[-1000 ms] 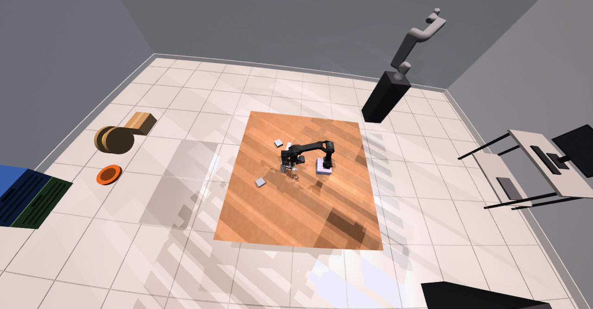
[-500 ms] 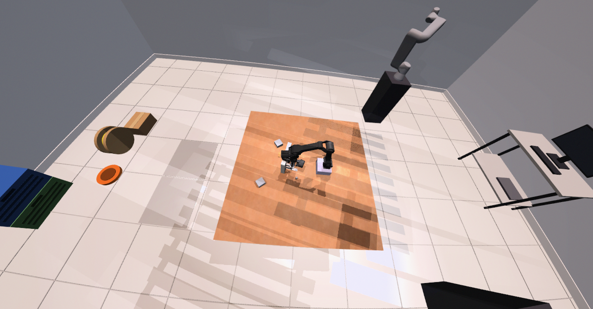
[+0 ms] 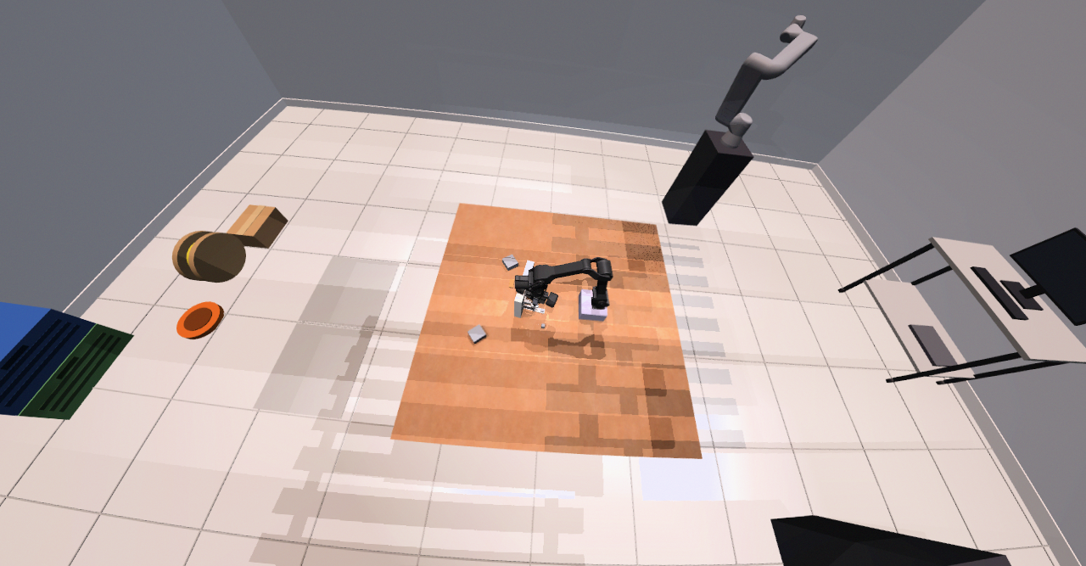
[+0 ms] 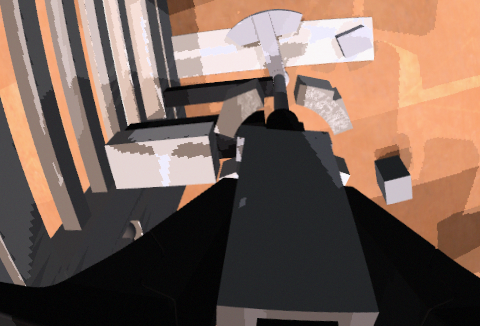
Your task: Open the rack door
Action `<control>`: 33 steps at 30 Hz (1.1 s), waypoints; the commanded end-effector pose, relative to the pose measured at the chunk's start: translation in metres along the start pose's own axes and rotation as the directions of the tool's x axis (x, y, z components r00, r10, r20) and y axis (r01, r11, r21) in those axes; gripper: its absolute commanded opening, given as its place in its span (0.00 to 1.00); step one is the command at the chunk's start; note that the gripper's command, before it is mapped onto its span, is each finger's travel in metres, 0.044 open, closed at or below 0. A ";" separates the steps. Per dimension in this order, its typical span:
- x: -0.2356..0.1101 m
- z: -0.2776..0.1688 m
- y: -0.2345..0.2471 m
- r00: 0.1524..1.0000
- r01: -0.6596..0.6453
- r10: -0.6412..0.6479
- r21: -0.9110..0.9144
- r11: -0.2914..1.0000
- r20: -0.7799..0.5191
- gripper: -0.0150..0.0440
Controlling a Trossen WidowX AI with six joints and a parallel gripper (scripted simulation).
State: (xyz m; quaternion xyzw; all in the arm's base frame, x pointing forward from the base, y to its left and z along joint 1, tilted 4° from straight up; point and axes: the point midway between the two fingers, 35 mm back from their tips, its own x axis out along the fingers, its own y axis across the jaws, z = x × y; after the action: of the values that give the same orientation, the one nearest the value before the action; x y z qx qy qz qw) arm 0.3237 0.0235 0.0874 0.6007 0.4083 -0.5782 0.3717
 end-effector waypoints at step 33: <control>0.000 0.019 -0.026 1.000 0.004 -0.002 -0.482 0.876 0.005 0.28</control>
State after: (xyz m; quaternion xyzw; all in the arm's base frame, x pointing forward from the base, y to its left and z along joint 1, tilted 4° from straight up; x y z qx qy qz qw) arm 0.2950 0.0182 0.0866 0.5028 0.5269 -0.4808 0.4883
